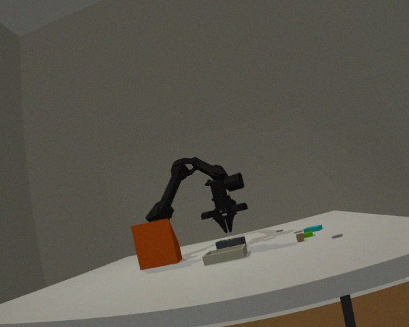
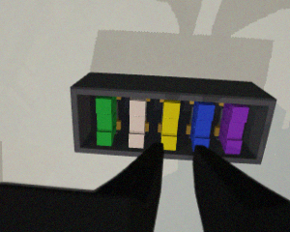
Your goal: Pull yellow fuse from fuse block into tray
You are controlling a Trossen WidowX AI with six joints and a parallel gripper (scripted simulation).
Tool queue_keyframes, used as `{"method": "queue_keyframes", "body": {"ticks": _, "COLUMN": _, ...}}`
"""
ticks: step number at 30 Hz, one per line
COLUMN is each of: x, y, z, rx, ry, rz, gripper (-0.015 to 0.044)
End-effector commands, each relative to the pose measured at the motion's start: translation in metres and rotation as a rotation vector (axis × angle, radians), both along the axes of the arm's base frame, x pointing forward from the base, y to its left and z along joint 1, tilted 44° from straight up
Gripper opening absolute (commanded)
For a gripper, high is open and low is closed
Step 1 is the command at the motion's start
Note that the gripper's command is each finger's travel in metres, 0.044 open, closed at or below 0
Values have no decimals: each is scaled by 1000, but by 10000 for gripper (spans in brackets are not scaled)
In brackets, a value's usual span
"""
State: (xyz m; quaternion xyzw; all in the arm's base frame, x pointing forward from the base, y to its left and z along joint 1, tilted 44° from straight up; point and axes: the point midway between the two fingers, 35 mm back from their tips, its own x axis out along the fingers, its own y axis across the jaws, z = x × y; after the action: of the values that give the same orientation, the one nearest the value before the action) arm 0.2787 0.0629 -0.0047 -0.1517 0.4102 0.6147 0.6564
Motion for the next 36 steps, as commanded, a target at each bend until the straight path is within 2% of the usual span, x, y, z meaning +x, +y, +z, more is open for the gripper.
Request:
{"method": "queue_keyframes", "body": {"ticks": 1, "x": -2, "y": 3, "z": -4, "rx": 5, "ry": 9, "rz": -4, "gripper": 70}}
{"method": "queue_keyframes", "body": {"ticks": 36, "x": -5, "y": 18, "z": -17, "rx": 7, "ry": 10, "rz": -4, "gripper": 70}}
